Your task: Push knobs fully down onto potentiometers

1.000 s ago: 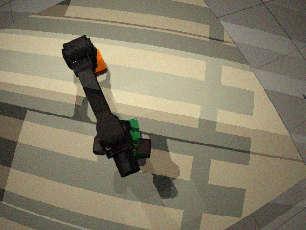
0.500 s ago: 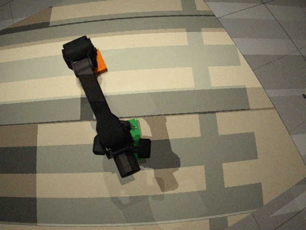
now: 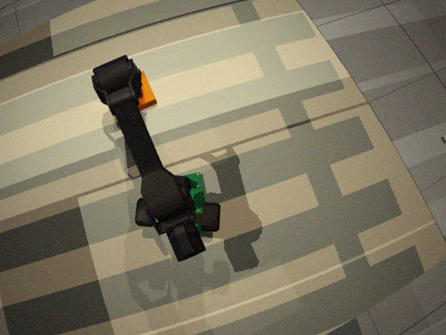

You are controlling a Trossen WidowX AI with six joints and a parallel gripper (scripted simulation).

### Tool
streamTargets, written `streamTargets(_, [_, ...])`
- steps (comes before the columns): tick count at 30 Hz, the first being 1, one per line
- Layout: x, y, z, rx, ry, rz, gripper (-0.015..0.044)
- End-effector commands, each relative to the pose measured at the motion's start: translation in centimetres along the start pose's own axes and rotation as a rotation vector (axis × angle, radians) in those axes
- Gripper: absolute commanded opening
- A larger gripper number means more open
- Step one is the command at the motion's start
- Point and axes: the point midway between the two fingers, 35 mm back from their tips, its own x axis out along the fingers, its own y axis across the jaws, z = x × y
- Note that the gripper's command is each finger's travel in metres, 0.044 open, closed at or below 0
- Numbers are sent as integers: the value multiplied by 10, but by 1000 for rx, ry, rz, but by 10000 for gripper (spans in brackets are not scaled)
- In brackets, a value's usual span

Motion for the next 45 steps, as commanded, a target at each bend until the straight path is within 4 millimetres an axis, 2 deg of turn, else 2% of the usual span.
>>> streamTargets(1, [-3, -1, 0, -5, -10, 2, 0])
streamTargets(10, [-16, 0, 0, -5, -10, 2, 0])
streamTargets(11, [-10, 0, 0, 0, -10, 5, 26])
streamTargets(19, [-11, 1, 1, 0, -10, 5, 236])
streamTargets(21, [-17, 5, 14, -1, -11, 5, 289])
streamTargets(27, [-38, 28, 74, -3, -15, 6, 440])
streamTargets(35, [-39, 65, 157, -5, -22, 7, 440])
streamTargets(37, [-38, 69, 164, -5, -22, 7, 440])
streamTargets(45, [-38, 69, 164, -5, -22, 7, 440])
